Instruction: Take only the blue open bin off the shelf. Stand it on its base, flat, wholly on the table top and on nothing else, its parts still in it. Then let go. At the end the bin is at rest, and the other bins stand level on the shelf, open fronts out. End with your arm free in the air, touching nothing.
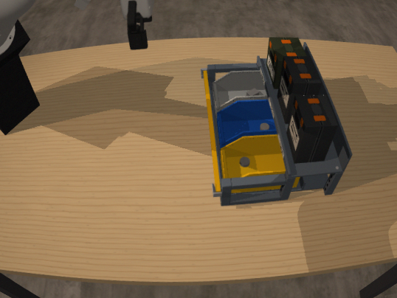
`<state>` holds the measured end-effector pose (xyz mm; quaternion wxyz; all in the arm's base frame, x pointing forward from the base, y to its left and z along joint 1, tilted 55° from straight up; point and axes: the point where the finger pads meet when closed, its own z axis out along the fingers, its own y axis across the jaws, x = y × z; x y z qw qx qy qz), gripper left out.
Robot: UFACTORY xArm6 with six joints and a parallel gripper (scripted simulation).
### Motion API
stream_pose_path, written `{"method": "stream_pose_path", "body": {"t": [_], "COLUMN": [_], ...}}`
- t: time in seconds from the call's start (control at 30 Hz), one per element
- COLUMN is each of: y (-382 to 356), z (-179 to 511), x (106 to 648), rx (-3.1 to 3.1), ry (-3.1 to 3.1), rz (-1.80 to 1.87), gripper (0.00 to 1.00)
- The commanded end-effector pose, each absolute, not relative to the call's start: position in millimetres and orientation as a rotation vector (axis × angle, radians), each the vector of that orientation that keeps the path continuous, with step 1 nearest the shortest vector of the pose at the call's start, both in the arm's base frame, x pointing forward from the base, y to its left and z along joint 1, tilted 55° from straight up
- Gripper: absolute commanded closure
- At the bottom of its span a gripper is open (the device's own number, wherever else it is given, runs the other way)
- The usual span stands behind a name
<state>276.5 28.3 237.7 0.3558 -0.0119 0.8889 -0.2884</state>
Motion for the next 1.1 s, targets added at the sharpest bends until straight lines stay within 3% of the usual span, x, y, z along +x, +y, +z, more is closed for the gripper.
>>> {"method": "stream_pose_path", "body": {"t": [0.0,1.07], "y": [28.7,28.7], "z": [235.9,228.9], "x": [279.7,288.1], "rx": [-0.030,-0.030], "ry": [2.295,2.295], "rz": [-0.743,-0.742], "gripper": [0.00,0.00]}}
